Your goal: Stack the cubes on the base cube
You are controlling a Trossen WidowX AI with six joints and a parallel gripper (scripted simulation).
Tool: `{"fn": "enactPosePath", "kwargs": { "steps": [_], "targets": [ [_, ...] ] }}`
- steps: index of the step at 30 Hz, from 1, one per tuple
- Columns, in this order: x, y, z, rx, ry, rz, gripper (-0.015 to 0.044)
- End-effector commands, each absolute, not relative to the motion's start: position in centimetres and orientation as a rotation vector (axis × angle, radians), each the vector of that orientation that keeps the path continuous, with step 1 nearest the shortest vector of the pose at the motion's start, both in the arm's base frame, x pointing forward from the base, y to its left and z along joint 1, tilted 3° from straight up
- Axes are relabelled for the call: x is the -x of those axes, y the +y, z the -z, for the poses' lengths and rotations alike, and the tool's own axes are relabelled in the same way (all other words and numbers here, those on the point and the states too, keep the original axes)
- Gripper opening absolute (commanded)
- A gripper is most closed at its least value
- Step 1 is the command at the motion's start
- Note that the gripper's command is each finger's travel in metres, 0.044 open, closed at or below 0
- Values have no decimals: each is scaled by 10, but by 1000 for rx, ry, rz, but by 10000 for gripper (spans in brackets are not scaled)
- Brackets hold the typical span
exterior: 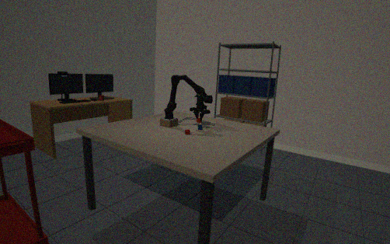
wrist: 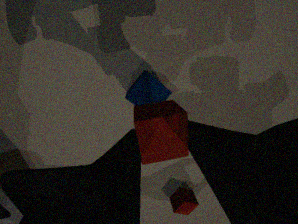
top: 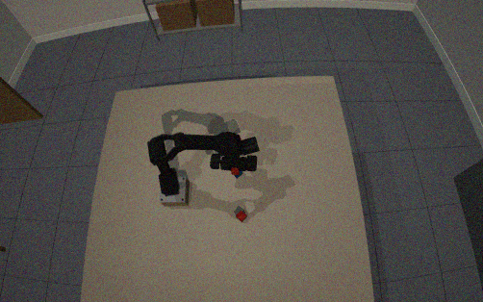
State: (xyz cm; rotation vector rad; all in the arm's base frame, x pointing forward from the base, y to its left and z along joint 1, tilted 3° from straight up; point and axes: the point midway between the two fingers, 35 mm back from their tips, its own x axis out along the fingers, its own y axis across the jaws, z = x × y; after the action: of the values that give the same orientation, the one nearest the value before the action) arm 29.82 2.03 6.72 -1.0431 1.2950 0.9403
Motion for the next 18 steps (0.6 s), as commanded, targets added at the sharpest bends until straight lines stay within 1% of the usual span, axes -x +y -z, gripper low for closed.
{"fn": "enactPosePath", "kwargs": {
  "steps": [1,10,18],
  "targets": [
    [-297,20,-62,1041,1303,-936,105],
    [-298,19,-41,1041,1304,-936,105],
    [-298,19,-39,1041,1304,-936,105]
  ]
}}
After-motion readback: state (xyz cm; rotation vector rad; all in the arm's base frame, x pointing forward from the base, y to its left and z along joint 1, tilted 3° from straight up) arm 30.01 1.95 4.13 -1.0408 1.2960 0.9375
